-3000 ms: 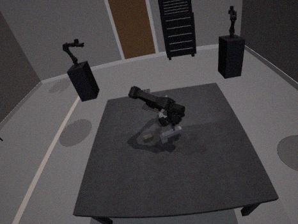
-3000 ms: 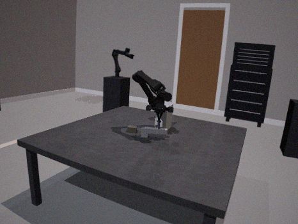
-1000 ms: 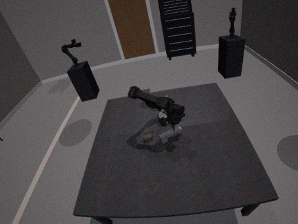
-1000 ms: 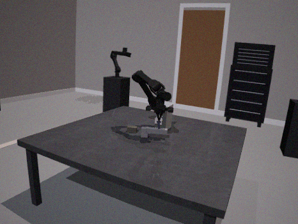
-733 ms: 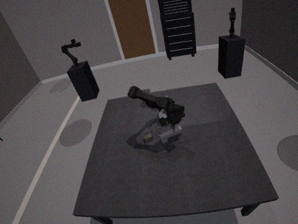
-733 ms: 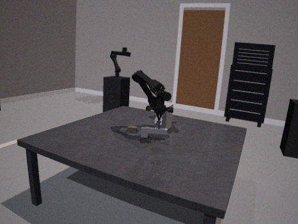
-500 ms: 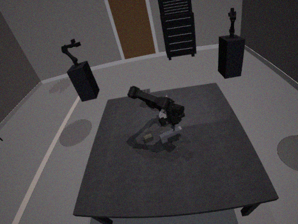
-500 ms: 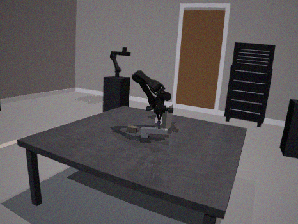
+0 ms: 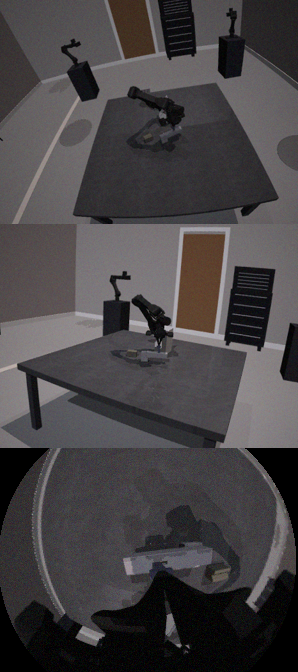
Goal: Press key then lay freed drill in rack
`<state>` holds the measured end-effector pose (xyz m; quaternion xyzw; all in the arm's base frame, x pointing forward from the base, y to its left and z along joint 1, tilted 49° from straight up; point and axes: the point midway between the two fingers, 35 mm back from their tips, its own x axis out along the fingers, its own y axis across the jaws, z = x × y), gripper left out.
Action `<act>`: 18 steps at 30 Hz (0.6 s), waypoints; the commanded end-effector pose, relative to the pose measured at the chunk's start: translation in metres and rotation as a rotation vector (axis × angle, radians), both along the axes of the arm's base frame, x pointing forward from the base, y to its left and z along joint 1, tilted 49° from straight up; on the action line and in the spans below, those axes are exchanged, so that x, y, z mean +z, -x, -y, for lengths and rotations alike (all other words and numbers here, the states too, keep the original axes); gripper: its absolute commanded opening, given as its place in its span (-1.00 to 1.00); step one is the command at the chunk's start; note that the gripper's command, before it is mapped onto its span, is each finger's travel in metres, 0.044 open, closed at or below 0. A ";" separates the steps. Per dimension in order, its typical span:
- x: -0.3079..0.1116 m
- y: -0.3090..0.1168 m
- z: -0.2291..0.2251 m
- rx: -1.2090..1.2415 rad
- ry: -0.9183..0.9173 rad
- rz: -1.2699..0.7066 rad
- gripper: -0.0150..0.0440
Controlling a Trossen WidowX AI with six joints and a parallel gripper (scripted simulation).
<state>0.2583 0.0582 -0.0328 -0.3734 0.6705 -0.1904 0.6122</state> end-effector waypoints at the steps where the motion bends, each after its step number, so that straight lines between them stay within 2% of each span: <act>1: -0.011 0.005 0.021 -0.042 0.025 -0.030 -0.49; 3: -0.012 0.005 0.022 -0.042 0.025 -0.030 -0.49; 13: 0.034 -0.003 -0.041 -0.041 0.022 -0.031 0.40; 18: 0.031 -0.006 -0.037 -0.008 0.015 -0.044 0.84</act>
